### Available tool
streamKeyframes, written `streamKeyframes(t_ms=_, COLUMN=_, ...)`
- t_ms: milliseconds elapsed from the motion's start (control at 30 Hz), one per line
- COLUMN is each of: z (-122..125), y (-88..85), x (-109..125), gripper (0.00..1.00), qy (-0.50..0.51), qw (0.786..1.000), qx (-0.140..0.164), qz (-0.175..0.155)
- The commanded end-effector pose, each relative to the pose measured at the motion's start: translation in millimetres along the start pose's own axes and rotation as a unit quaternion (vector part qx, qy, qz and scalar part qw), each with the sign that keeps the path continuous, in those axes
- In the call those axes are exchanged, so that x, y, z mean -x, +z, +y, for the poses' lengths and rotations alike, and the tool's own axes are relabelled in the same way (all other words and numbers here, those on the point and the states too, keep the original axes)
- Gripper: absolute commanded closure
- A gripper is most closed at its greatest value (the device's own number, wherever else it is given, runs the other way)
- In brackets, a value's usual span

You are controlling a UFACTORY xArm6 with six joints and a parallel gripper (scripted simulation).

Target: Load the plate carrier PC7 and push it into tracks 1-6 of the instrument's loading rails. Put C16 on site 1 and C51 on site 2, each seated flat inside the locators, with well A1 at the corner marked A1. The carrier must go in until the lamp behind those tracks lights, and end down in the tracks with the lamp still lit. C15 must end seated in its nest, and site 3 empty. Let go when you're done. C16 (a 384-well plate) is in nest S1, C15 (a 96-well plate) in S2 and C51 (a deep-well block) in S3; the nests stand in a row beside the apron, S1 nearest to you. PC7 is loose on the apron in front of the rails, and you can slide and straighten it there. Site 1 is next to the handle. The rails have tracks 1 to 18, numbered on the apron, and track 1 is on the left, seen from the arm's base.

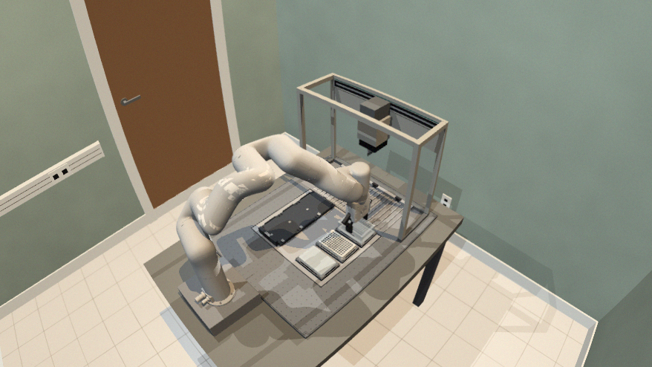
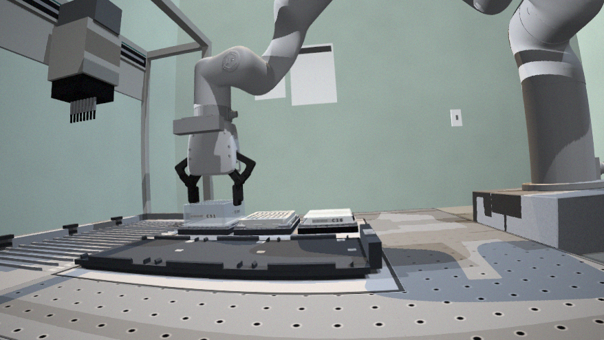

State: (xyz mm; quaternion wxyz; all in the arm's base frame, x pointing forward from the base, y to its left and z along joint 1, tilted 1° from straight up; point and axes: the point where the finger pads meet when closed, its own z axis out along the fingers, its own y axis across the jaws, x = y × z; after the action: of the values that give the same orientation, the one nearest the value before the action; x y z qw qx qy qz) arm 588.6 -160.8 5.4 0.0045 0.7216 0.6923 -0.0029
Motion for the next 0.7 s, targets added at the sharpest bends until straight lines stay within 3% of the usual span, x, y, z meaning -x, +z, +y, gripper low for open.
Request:
streamKeyframes(t_ms=0, z=1.7, y=-0.2, x=0.4, gripper=0.00, qy=0.000, qw=1.000, qx=0.002, qz=-0.001)
streamKeyframes(t_ms=667, z=1.7, y=9.8, x=0.4, gripper=0.00, qy=0.000, qw=1.000, qx=0.002, qz=-0.001)
